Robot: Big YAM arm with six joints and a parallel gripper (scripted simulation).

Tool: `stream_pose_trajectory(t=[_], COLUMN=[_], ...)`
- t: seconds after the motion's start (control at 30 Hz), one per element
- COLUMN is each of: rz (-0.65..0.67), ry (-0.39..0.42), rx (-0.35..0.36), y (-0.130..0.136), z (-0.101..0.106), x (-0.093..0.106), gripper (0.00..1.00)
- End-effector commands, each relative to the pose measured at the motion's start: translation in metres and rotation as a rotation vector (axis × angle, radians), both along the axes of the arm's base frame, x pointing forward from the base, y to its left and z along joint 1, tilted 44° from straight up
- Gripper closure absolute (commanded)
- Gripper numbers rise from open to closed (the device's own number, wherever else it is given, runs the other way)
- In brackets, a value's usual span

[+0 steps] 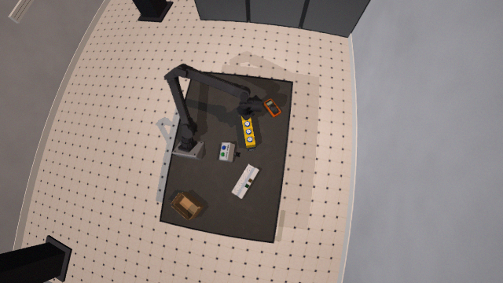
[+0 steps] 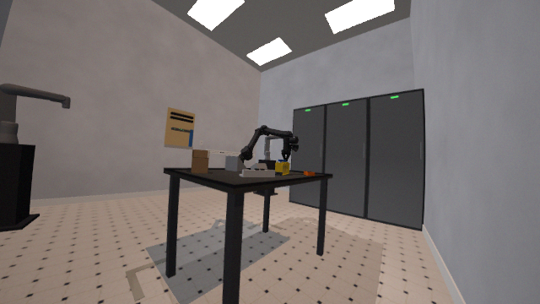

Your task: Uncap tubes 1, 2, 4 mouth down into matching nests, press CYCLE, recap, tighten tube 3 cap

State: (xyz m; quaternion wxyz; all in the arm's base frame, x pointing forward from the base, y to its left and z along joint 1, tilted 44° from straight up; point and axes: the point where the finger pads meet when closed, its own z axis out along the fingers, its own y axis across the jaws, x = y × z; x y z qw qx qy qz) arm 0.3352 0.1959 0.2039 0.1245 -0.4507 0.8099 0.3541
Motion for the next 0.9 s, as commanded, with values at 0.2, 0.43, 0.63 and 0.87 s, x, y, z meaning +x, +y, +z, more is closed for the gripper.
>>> stream_pose_trajectory(t=[0.2, 0.43, 0.63, 0.87], rz=[0.308, 0.565, 0.567, 0.576], ry=[-0.33, -0.576, -0.572, -0.573], rx=[0.057, 0.095, 0.095, 0.095], y=[-0.0053, -0.0053, -0.0057, -0.0012], z=[0.0141, 0.0134, 0.0112, 0.0096], x=[0.0151, 0.0153, 0.0139, 0.0068], gripper=[1.0, 1.0, 1.0, 0.51])
